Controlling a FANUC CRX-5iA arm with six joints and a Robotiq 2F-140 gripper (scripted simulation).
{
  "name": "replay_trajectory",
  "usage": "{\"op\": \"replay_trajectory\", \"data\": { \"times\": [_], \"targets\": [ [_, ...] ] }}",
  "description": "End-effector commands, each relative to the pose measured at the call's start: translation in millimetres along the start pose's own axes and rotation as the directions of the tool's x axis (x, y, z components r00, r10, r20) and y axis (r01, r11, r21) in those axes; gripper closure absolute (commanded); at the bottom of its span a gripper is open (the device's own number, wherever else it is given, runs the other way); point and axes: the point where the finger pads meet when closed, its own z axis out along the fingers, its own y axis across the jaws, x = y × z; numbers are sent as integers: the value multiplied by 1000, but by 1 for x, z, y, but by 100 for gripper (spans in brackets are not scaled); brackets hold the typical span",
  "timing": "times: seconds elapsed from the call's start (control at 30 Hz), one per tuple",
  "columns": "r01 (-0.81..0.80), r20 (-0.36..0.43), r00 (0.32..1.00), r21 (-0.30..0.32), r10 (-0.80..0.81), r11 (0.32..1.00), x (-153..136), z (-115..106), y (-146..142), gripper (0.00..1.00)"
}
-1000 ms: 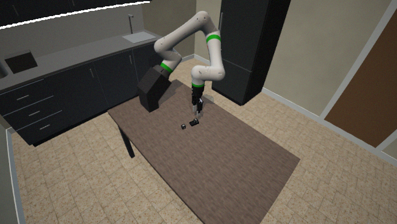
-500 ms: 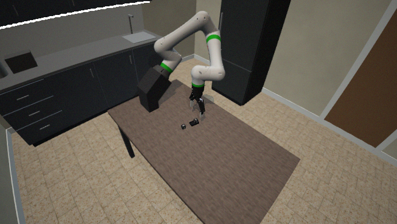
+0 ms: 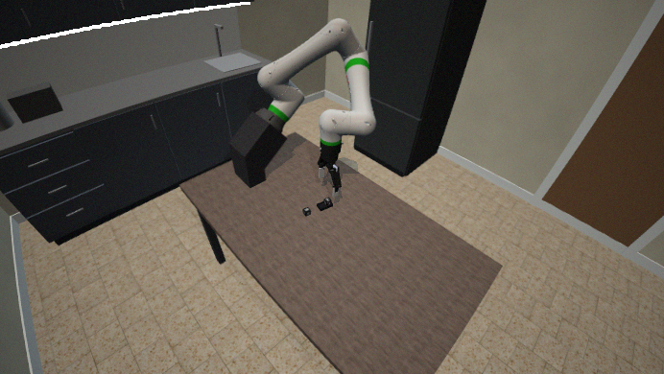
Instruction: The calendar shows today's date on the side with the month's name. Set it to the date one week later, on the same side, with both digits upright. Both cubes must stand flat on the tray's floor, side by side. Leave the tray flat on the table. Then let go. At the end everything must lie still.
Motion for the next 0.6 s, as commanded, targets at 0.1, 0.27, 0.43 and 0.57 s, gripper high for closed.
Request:
{"op": "replay_trajectory", "data": {
  "times": [0.1,0.27,0.43,0.57],
  "targets": [
    [-246,-1,969,1,246,969,10,1,-2,0],
    [-414,-2,910,1,414,910,16,2,-3,0],
    [-525,-1,851,2,525,851,21,3,-4,0],
    [-647,-1,763,2,647,763,27,4,-5,0]
  ]
}}
